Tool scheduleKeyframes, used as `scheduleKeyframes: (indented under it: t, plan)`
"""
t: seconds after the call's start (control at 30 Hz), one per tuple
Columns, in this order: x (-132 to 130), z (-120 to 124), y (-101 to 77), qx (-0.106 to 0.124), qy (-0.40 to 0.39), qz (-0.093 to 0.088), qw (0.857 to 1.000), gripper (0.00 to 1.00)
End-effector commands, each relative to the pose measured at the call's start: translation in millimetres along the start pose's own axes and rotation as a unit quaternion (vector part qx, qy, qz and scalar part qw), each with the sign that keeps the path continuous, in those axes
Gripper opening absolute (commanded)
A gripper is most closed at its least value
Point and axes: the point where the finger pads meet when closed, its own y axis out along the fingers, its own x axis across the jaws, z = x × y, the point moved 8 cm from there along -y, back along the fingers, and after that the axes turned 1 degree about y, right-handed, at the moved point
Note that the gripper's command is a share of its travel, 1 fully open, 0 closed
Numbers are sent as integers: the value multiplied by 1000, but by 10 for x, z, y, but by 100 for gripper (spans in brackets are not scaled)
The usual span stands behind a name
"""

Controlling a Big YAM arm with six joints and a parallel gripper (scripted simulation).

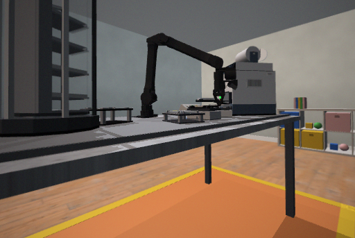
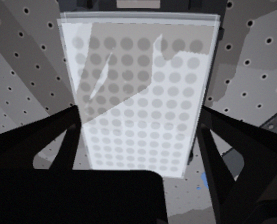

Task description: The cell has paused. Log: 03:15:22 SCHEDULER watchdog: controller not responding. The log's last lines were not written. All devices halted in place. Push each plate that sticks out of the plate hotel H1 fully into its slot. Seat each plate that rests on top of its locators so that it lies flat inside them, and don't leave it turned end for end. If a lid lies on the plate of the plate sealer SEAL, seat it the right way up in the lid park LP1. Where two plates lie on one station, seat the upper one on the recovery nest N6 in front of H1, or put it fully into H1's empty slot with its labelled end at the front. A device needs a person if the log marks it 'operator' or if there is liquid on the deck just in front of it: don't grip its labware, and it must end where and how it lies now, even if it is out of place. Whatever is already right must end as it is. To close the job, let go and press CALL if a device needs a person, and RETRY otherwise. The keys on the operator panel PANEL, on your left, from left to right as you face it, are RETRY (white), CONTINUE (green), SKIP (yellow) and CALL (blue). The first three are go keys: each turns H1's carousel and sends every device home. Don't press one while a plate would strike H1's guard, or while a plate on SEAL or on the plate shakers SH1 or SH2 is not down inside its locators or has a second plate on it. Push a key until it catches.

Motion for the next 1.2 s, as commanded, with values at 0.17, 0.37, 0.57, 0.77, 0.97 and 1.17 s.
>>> scheduleKeyframes:
  t: [0.17,0.37,0.57,0.77,0.97,1.17]
  plan:
    - [-67,-12,120,8,2,-1,1000,82]
    - [-70,-16,130,7,2,-1,1000,82]
    - [-72,-13,140,7,2,-1,1000,82]
    - [-67,-7,146,9,2,-1,1000,82]
    - [-72,-12,157,8,2,-1,1000,82]
    - [-74,-10,167,8,2,-1,1000,82]
